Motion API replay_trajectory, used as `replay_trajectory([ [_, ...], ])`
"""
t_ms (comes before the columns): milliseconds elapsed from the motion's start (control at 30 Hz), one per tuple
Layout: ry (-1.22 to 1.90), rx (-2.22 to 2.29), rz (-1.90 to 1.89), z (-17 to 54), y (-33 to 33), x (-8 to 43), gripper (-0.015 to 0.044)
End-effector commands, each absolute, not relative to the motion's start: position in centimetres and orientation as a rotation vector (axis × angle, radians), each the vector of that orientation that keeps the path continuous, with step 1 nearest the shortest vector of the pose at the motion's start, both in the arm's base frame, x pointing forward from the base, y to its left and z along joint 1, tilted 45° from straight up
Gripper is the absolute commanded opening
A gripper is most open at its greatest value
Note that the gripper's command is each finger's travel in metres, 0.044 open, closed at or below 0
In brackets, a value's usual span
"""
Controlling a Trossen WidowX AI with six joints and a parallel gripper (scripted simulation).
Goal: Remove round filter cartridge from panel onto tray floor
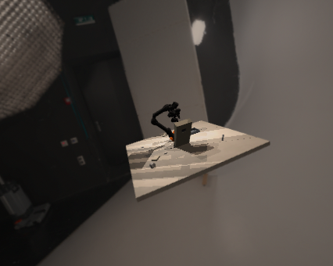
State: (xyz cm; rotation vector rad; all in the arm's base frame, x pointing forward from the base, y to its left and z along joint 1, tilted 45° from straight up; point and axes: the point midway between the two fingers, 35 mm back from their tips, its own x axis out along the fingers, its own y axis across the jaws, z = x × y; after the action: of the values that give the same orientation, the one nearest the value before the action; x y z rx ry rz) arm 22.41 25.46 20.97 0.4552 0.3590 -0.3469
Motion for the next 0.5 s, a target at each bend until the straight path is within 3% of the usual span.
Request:
replay_trajectory([
  [0, 0.356, 0.469, -0.340, 23.2, 27.6, 21.7, 0.0350],
  [100, 0.355, 0.471, -0.339, 24.1, 28.3, 21.4, 0.0429],
  [267, 0.510, 0.059, -0.344, 20.8, 25.9, 21.2, 0.0305],
  [467, 0.824, -0.625, -0.275, 15.9, 21.1, 20.0, 0.0305],
])
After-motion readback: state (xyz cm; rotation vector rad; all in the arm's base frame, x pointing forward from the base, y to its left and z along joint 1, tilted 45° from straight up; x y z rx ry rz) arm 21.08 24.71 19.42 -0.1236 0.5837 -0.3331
